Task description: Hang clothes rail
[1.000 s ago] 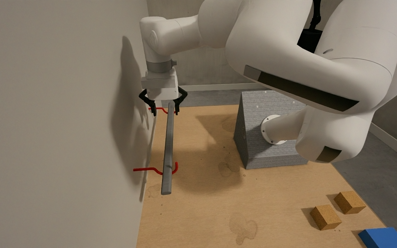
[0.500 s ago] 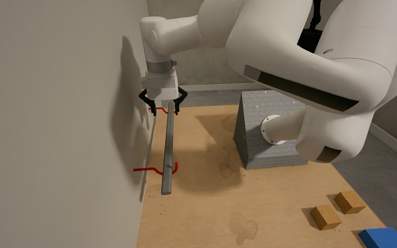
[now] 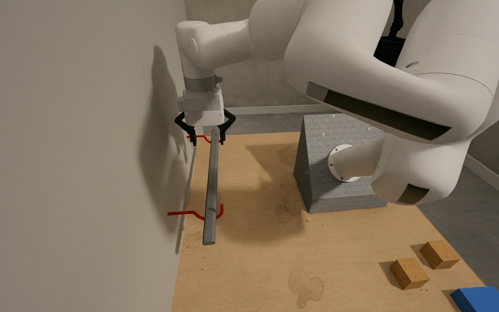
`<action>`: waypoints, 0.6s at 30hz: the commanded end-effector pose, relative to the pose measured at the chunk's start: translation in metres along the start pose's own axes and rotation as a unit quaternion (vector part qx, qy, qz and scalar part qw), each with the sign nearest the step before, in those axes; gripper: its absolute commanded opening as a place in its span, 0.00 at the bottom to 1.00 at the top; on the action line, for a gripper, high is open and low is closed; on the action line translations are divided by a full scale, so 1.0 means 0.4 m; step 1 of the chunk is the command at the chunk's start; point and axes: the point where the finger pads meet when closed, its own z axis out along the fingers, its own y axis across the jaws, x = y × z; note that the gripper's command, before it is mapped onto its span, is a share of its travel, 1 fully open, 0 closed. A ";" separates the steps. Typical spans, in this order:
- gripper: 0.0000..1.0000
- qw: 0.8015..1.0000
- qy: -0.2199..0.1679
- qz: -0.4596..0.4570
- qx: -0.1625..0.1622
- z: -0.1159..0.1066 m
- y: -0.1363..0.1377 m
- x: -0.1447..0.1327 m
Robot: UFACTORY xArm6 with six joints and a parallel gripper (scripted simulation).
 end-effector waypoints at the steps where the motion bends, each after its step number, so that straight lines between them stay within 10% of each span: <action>1: 0.82 1.000 -0.001 -0.001 -0.002 -0.004 0.002 0.000; 2: 1.00 1.000 -0.001 -0.001 -0.002 -0.006 -0.001 0.000; 18: 1.00 1.000 -0.001 -0.001 -0.002 -0.034 -0.052 0.000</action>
